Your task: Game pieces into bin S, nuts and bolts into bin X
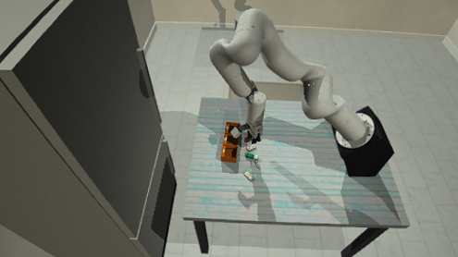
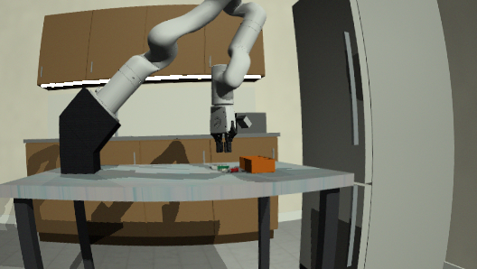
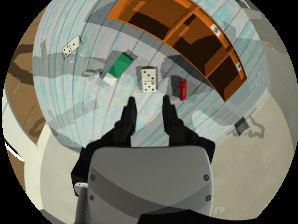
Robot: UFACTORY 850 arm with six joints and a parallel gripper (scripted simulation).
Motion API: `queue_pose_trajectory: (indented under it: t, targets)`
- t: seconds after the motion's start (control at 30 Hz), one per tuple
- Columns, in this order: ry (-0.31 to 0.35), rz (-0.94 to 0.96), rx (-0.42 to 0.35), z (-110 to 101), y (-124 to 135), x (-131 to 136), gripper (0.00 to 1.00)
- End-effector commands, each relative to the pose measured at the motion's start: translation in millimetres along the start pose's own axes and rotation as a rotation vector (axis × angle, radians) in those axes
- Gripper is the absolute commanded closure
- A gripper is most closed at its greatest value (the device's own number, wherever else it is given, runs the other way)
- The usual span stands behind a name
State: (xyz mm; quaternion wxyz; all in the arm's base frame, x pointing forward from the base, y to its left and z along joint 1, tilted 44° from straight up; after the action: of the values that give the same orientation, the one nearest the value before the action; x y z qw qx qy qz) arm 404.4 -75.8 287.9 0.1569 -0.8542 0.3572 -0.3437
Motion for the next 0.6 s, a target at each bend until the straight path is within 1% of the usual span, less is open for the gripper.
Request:
queue_pose_trajectory:
  t: [0.0, 0.57]
  targets:
    - [0.000, 0.000, 0.000, -0.1, -1.5, 0.1, 0.59]
    - [0.000, 0.000, 0.000, 0.0, -2.6, 0.2, 0.59]
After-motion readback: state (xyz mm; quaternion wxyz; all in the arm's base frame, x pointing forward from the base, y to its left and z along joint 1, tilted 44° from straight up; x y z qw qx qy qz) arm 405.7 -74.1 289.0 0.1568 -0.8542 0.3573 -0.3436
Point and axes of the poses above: the point where the finger pads meet when closed, its own z axis out along the fingers, its own x axis across the jaws, y = z × x, the point moved 10 cm from there along -z, back along the fingers, and after that the axes turned 14 degrees about -z, right-handed, at the moved point
